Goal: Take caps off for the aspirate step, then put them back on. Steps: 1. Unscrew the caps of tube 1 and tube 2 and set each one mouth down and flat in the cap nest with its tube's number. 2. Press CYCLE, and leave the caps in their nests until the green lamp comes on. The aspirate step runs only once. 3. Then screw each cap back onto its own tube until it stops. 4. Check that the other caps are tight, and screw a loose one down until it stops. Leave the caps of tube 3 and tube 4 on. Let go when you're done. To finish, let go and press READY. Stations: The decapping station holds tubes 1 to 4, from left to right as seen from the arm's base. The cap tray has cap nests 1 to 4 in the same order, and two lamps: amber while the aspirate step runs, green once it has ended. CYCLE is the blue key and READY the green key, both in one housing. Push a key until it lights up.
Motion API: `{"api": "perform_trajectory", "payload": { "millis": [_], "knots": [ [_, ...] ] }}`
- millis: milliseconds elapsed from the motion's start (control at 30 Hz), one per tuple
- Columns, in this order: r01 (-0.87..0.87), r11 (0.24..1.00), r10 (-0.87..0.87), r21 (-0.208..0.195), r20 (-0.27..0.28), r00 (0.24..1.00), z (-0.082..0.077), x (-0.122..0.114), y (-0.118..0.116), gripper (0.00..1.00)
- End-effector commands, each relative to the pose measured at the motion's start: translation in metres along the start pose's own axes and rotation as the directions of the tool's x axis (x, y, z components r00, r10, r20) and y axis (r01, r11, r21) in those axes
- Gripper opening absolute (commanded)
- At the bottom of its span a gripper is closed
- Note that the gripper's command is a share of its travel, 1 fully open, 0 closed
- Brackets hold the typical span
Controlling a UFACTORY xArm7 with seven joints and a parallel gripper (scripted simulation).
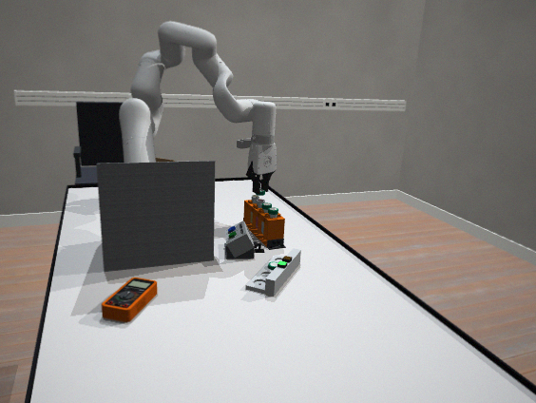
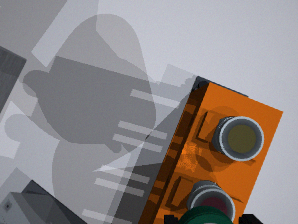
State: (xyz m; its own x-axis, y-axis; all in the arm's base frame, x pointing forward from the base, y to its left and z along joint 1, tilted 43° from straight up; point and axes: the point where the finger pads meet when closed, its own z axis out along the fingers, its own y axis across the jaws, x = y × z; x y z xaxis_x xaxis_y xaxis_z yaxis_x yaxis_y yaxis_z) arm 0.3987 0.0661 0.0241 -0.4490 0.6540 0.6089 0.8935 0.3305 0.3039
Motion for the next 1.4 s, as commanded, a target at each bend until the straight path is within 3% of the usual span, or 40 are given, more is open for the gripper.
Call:
{"api": "perform_trajectory", "payload": {
  "millis": [0,133,400,700,1367],
  "knots": [
    [0.0,1.0,0.0,-0.002,0.005,1.0,-0.002,0.027,0.017,0.0],
    [0.0,1.0,0.0,-0.003,0.005,1.0,-0.002,0.052,0.032,0.0],
    [0.0,1.0,0.0,-0.003,0.005,1.0,-0.002,0.052,0.032,0.0],
    [0.0,1.0,0.0,-0.003,0.005,1.0,0.023,0.052,0.032,0.0],
    [0.0,1.0,0.0,-0.002,0.005,1.0,0.027,0.052,0.032,0.0]
  ]
}}
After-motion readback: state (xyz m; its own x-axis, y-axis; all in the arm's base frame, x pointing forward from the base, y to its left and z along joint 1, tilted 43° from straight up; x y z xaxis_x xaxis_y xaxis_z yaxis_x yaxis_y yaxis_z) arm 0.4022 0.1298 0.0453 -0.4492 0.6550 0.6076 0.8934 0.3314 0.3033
